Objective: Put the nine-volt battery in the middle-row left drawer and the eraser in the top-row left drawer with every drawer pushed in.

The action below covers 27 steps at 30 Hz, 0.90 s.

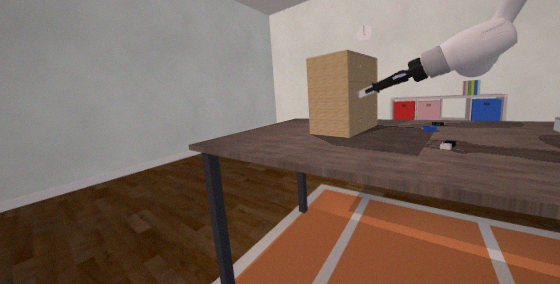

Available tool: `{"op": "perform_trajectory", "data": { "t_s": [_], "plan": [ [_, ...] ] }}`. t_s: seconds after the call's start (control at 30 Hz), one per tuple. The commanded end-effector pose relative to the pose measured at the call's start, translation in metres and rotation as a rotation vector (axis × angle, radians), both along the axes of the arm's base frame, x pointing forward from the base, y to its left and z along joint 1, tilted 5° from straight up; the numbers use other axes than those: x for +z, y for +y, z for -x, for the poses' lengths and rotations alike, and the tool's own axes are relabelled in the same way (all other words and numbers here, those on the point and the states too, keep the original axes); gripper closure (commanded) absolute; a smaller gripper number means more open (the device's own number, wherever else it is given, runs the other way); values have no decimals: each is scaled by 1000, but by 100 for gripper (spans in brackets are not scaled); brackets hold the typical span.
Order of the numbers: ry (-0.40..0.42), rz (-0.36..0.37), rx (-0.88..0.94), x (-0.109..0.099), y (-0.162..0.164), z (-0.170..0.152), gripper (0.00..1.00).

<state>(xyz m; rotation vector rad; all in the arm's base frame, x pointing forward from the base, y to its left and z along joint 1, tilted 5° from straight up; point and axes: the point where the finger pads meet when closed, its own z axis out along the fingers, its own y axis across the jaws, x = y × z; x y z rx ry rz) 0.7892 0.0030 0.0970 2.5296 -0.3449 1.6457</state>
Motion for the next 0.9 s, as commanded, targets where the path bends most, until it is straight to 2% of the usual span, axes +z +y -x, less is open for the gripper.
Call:
{"op": "perform_trajectory", "data": {
  "t_s": [0.0, 0.87],
  "plan": [
    [0, 0, 0, 0, 0, 0, 92],
    [0, 0, 0, 1, 4, 17, 92]
  ]
}}
